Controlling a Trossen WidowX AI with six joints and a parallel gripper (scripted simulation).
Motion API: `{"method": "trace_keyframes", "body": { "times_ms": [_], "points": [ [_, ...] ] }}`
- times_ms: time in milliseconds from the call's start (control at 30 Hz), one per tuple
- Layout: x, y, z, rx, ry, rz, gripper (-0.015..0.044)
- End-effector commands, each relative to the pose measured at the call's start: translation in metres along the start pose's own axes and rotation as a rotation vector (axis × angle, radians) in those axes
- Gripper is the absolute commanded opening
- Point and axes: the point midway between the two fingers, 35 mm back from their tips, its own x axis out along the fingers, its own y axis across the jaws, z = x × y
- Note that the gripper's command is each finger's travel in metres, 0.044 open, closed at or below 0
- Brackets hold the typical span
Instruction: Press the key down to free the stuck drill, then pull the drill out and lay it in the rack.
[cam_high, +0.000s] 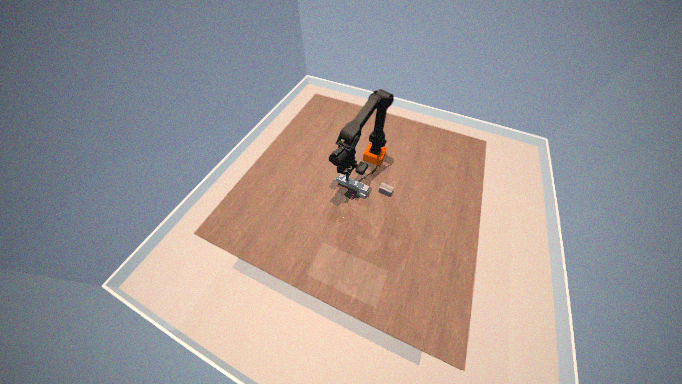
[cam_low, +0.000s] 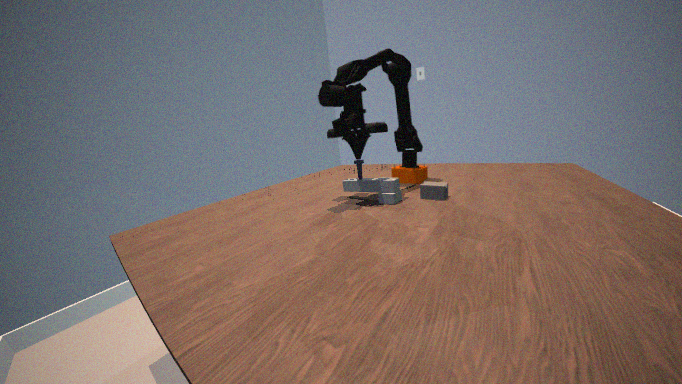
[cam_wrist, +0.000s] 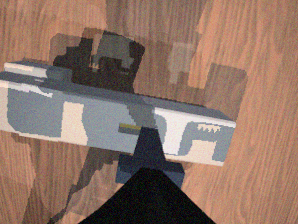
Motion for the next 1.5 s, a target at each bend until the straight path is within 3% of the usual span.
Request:
{"method": "trace_keyframes", "body": {
  "times_ms": [0, 1467],
  "points": [
    [0.006, -0.001, -0.004, 0.008, 0.005, -0.004, 0.0000],
    [0.020, 0.001, -0.005, 0.008, 0.005, -0.004, 0.0000]
  ]
}}
